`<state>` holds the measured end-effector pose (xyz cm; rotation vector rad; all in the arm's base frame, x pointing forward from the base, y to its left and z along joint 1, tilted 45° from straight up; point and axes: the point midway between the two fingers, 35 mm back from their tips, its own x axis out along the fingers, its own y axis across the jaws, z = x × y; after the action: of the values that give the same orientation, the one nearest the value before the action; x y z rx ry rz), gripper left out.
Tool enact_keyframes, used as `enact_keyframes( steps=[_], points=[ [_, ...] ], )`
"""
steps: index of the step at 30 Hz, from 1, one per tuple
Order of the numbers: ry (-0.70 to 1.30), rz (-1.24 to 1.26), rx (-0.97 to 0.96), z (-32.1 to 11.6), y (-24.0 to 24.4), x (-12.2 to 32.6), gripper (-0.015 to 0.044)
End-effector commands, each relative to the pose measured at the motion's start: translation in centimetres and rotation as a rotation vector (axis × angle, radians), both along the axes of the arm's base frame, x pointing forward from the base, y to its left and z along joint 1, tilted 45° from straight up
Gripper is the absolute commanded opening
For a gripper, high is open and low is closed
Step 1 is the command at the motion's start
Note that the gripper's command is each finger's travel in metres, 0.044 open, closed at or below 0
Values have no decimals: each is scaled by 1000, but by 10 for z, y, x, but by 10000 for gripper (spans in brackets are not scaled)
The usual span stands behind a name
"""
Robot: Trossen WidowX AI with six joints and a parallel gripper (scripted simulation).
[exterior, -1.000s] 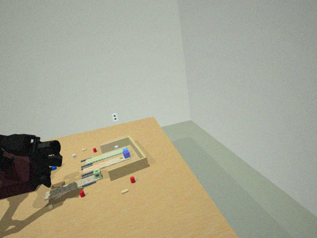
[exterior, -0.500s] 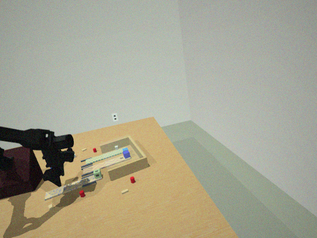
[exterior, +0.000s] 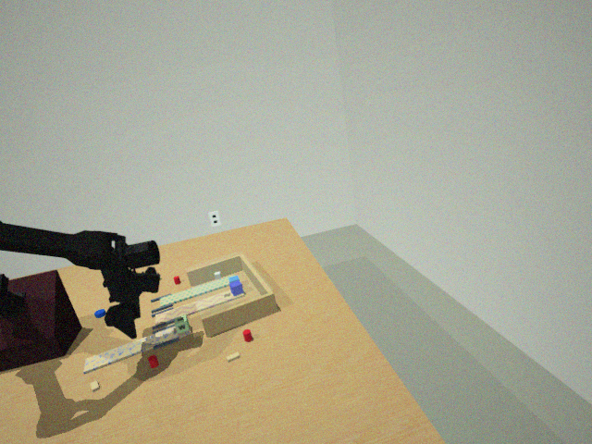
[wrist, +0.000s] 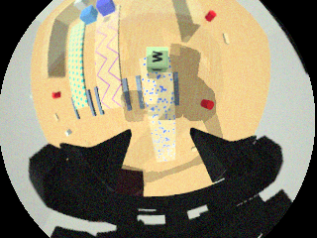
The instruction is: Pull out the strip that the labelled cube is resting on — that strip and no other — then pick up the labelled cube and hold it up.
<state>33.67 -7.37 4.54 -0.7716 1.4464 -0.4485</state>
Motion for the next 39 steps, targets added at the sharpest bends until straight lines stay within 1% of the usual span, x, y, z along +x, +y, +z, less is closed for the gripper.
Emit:
enact_keyframes(
  steps=[1,28,35,39],
  points=[
    [-8,-2,-4,0,5,15,440],
    [-12,-2,-2,3,34,99,440],
    [-12,-2,-2,-3,28,101,256],
    [-12,-2,-2,-8,23,102,250]
  ],
)
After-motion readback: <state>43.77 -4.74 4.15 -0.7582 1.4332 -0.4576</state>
